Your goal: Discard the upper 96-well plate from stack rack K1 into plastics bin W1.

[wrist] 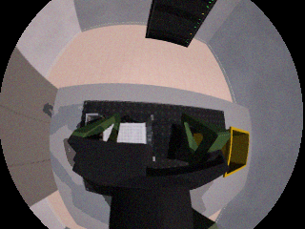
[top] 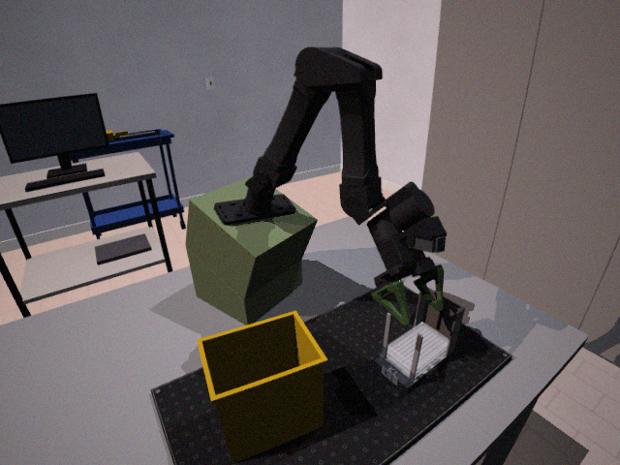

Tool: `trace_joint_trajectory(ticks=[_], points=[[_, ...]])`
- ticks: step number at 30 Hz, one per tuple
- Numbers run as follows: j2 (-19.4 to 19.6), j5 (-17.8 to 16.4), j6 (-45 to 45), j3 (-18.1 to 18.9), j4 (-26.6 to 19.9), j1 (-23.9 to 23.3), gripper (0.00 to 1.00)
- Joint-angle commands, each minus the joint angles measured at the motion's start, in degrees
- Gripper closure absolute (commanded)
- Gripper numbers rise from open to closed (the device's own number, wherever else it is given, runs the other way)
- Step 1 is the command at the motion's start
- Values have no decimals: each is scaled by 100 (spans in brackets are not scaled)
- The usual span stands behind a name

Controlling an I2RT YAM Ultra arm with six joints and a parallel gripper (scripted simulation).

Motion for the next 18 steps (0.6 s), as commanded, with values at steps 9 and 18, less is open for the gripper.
trace_joint_trajectory(ticks=[9,18], points=[[-34,3,0,14,22,1,0],[-1,-25,-138,157,-161,18,0]])
